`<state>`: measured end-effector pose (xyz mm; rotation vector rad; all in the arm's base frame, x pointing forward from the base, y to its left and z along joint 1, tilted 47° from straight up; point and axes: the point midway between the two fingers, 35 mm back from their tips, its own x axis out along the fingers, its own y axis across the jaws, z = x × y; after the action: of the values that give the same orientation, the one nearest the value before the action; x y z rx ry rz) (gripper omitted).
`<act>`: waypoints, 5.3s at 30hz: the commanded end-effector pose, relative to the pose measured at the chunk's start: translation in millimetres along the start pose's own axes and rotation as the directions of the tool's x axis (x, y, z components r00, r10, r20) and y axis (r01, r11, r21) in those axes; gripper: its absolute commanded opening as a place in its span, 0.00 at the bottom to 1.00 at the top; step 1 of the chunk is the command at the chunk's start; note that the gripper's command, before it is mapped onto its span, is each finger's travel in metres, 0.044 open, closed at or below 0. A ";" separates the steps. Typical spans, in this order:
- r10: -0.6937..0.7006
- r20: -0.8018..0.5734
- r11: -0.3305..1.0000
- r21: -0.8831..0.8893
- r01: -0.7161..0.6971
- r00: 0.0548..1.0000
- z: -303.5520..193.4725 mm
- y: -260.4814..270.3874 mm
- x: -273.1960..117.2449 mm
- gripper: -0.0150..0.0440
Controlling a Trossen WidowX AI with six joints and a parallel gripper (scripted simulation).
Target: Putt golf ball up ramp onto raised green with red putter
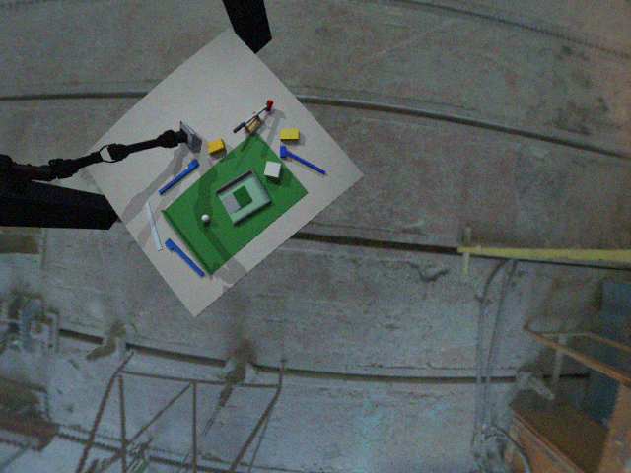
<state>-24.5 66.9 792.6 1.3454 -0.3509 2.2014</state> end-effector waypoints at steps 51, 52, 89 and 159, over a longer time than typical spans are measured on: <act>-0.991 0.073 0.111 -0.052 0.992 0.114 -15.9 -496.5 -320.1 1.00; -0.996 0.059 0.066 -0.069 0.995 0.070 -21.9 -504.8 -334.4 1.00; 0.403 -0.153 0.360 -0.880 0.310 -0.902 -279.1 -383.9 -813.0 1.00; 0.582 -0.051 0.524 -0.740 0.422 -0.812 -287.3 -314.3 -888.4 0.33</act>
<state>260.8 193.3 -142.0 -1.7041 1.8265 0.7632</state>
